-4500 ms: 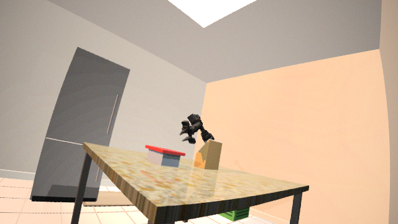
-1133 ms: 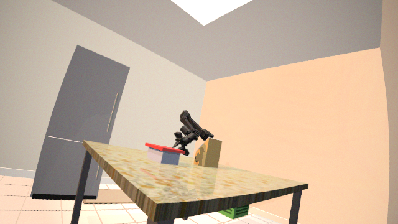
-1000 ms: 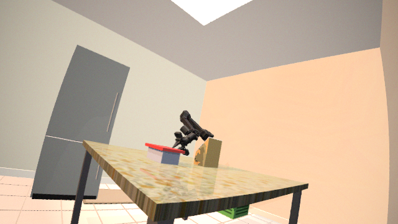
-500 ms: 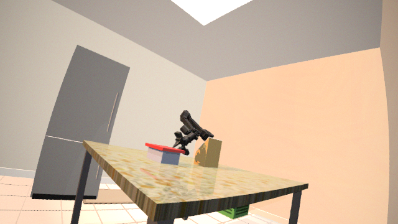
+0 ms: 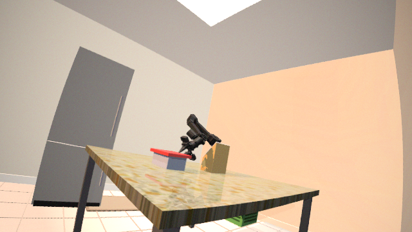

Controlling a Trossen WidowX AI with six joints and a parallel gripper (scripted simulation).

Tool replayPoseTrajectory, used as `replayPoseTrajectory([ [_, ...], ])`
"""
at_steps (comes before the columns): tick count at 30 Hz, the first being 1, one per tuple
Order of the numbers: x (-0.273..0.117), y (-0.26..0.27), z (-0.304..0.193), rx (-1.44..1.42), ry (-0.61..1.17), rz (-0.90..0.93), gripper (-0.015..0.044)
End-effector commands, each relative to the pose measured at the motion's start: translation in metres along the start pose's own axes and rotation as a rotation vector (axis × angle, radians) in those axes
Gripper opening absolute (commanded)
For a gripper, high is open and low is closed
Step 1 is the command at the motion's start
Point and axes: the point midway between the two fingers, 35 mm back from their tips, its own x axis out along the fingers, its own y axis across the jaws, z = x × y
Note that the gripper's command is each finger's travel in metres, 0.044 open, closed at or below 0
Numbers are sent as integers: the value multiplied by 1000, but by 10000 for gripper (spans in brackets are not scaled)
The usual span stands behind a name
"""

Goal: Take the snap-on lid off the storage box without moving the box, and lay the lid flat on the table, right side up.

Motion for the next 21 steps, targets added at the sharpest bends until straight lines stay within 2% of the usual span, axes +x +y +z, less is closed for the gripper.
replayPoseTrajectory([
  [1, -2, 3, 0, 4, -1, 7, 0],
  [21, -5, 6, 0, 4, -1, 7, 0],
])
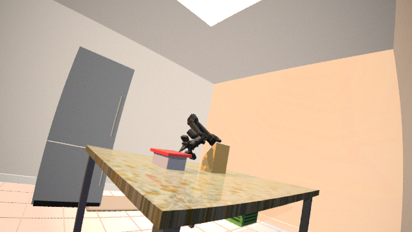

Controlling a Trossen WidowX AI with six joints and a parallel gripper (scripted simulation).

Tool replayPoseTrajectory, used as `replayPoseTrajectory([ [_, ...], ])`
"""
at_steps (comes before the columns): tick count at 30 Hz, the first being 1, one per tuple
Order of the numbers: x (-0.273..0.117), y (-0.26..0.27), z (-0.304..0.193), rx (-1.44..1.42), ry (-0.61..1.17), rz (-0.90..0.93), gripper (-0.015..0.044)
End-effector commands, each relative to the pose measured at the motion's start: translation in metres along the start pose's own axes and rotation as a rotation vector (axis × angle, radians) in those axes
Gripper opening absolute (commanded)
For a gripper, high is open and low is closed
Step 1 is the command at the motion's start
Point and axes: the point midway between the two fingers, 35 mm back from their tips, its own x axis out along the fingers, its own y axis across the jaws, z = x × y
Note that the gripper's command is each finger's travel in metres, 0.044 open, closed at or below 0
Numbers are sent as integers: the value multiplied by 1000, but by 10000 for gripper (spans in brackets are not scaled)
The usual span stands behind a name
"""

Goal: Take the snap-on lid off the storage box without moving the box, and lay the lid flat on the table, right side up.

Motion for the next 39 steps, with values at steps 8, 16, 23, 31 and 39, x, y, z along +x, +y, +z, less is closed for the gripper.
replayPoseTrajectory([
  [8, -2, 3, 0, 4, -2, 4, 0],
  [16, -3, 5, 0, 4, -2, 4, 0],
  [23, -3, 4, 0, 1, -1, 4, 0],
  [31, -2, 5, 0, 1, -1, 4, 0],
  [39, -2, 5, 0, 1, -1, 4, 0],
])
